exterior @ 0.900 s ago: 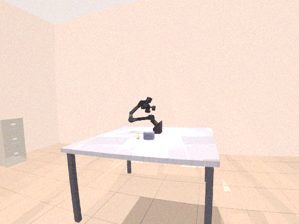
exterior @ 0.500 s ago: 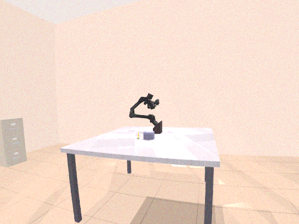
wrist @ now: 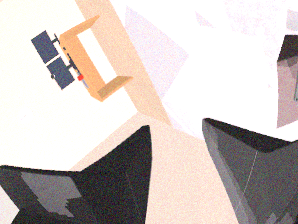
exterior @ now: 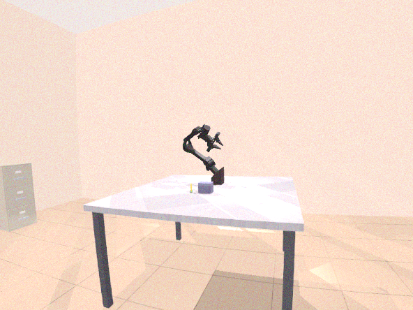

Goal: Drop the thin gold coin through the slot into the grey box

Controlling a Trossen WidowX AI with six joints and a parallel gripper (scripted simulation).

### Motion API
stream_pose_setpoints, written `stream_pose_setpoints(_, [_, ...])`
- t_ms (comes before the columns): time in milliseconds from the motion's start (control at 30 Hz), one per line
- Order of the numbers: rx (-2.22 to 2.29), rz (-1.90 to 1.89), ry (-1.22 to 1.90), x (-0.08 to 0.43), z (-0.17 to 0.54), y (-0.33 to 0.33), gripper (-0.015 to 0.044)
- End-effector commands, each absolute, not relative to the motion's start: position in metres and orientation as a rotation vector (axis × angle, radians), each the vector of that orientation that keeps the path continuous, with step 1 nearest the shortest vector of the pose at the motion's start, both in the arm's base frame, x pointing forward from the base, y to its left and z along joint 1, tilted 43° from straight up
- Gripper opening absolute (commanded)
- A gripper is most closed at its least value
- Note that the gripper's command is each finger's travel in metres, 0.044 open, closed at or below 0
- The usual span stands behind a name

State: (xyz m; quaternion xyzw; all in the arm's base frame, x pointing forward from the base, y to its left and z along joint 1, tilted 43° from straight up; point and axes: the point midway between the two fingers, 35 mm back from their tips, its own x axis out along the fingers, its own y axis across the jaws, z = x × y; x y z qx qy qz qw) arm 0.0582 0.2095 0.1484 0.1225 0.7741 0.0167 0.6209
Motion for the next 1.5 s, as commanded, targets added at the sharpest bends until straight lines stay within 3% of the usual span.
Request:
stream_pose_setpoints(0, [0.161,0.035,1.643,0.111,0.141,0.201,0.0161])
stream_pose_setpoints(300, [-0.338,-0.098,1.421,0.24,0.131,0.123,0.0161])
stream_pose_setpoints(567, [-0.862,-0.255,1.483,0.316,0.134,0.012,0.0161])
stream_pose_setpoints(1467, [-0.906,-0.267,1.498,0.326,0.093,-0.041,0.0161])
